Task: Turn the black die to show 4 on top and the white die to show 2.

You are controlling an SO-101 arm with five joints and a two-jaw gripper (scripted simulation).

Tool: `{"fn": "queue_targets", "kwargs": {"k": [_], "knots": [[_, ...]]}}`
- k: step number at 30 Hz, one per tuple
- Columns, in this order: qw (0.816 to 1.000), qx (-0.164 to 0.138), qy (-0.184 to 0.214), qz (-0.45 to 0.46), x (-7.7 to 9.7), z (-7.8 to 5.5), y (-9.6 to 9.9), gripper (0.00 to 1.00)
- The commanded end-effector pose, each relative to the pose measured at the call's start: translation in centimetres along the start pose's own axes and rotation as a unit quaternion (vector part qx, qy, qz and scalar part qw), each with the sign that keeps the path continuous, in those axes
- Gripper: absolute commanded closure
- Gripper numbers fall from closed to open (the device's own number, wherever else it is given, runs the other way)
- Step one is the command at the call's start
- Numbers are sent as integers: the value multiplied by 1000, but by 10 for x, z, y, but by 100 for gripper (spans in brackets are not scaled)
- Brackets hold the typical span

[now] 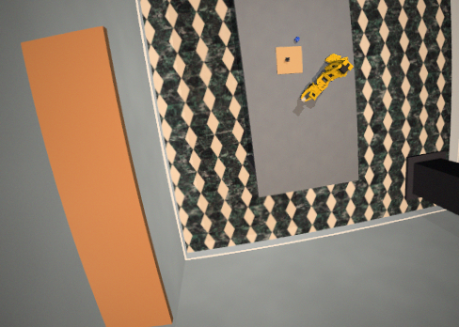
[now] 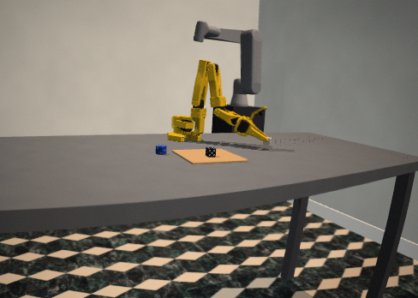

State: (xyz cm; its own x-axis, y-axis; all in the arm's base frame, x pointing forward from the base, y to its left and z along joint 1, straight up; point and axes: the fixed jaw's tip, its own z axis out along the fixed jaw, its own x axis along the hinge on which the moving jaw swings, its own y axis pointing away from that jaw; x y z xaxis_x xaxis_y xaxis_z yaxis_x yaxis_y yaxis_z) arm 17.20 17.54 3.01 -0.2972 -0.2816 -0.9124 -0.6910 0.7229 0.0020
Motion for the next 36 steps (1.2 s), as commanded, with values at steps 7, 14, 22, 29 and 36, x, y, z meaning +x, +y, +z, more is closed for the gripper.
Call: {"fn": "queue_targets", "kwargs": {"k": [7, 14, 22, 29, 36], "knots": [[1000, -4, -30, -5, -11, 3, 2, 100], [1000, -4, -30, -5, -7, 5, 2, 100], [1000, -4, -30, -5, -6, 5, 2, 100], [1000, -4, -30, -5, -3, 7, 2, 100], [1000, -4, -30, -5, -1, 8, 2, 100]]}}
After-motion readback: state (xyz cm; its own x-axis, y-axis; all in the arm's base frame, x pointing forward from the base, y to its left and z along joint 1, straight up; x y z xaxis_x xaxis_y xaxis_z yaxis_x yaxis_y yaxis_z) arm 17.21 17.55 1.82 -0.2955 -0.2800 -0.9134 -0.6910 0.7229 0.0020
